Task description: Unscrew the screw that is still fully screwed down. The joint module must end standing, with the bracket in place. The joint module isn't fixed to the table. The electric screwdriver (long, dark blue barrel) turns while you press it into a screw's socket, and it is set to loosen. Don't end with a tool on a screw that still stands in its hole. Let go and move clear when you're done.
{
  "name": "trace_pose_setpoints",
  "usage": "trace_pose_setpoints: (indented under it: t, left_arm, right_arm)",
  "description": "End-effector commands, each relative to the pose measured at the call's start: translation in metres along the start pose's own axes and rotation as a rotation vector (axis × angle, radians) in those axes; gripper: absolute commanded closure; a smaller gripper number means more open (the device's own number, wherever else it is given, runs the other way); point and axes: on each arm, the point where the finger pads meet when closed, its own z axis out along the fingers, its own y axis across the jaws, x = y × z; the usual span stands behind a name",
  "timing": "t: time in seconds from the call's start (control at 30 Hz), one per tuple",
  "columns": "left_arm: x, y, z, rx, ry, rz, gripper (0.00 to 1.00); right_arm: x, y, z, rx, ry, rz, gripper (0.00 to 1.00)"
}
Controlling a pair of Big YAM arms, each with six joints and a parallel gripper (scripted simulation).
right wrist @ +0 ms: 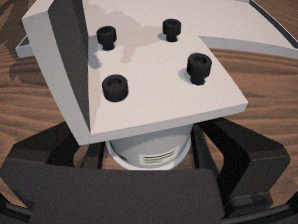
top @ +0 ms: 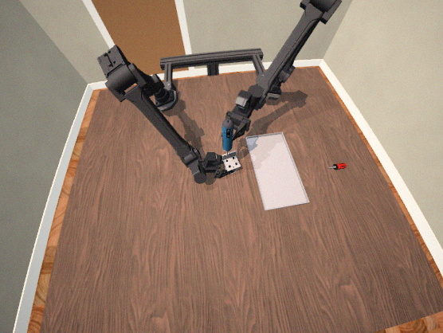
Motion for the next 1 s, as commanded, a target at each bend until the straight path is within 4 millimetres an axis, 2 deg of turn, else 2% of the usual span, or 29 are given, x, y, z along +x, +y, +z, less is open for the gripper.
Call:
trace_pose_setpoints:
  t: [0.0, 0.2, 0.43, 0.5, 0.53, 0.67, 0.8, 0.83, 0.87, 0.97]
  left_arm:
    - [-0.044, 0.007, 0.011, -0.017, -0.106, -0.025, 0.58]
    - [-0.027, 0.005, 0.011, -0.014, -0.079, -0.022, 0.58]
    - [-0.034, 0.009, 0.009, -0.019, -0.092, -0.024, 0.58]
    - [-0.015, 0.006, 0.009, -0.015, -0.062, -0.02, 0.58]
    - [-0.012, 0.006, 0.008, -0.014, -0.057, -0.02, 0.58]
    - [-0.022, 0.007, 0.006, -0.015, -0.081, -0.021, 0.58]
    - [-0.007, 0.007, 0.008, -0.016, -0.061, -0.019, 0.58]
    - [-0.007, 0.007, 0.007, -0.016, -0.061, -0.019, 0.58]
    - [-0.02, 0.008, 0.006, -0.018, -0.083, -0.021, 0.58]
    - [-0.028, 0.007, 0.009, -0.017, -0.099, -0.022, 0.58]
  right_arm:
    - [-0.009, -0.011, 0.0, 0.014, -0.009, -0.023, 0.41]
    - [-0.009, -0.011, 0.0, 0.014, -0.009, -0.023, 0.41]
    - [-0.009, -0.011, 0.0, 0.014, -0.009, -0.023, 0.41]
    - [-0.009, -0.011, 0.0, 0.014, -0.009, -0.023, 0.41]
    - [-0.009, -0.011, 0.0, 0.014, -0.009, -0.023, 0.41]
    - [-0.009, -0.011, 0.0, 0.014, -0.009, -0.023, 0.41]
    - [-0.009, -0.011, 0.0, 0.014, -0.009, -0.023, 0.41]
    - [-0.009, -0.011, 0.0, 0.014, -0.009, -0.023, 0.41]
    - [-0.009, -0.011, 0.0, 0.014, -0.009, -0.023, 0.41]
    - [-0.009, -0.011, 0.0, 0.014, -0.009, -0.023, 0.41]
